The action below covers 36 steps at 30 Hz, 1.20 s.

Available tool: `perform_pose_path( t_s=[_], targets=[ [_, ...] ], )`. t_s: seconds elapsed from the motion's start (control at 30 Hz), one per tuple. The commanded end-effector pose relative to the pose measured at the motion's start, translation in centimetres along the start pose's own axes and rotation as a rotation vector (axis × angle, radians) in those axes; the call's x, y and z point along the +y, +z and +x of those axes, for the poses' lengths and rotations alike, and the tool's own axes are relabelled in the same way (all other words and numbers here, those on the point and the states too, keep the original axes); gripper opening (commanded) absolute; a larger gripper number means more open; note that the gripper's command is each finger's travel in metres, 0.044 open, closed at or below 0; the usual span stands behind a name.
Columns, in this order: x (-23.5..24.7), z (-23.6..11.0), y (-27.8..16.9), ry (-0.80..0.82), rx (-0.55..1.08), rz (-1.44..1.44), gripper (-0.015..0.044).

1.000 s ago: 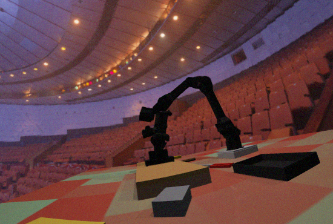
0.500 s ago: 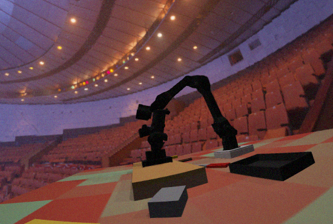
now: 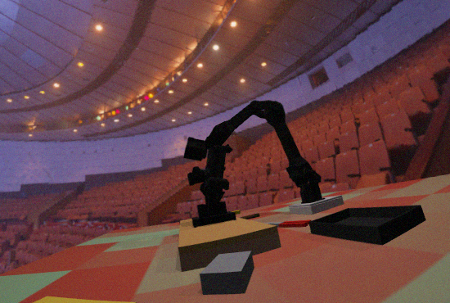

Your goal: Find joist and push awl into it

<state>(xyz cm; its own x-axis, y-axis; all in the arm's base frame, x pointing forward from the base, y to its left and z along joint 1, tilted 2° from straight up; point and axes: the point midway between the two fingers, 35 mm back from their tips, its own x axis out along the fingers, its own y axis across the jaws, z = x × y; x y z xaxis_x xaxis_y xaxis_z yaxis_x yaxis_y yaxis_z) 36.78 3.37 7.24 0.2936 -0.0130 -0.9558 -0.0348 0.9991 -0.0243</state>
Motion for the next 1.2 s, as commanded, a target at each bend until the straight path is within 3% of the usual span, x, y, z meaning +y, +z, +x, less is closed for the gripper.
perform_pose_path(
  t_s=[0.0, 1.17],
  targets=[
    [1.3, 0.0, 0.0, 0.008, 0.001, -0.002, 0.0000],
    [8.4, -0.1, 0.0, 0.015, 0.001, 0.000, 0.0000]
  ],
)
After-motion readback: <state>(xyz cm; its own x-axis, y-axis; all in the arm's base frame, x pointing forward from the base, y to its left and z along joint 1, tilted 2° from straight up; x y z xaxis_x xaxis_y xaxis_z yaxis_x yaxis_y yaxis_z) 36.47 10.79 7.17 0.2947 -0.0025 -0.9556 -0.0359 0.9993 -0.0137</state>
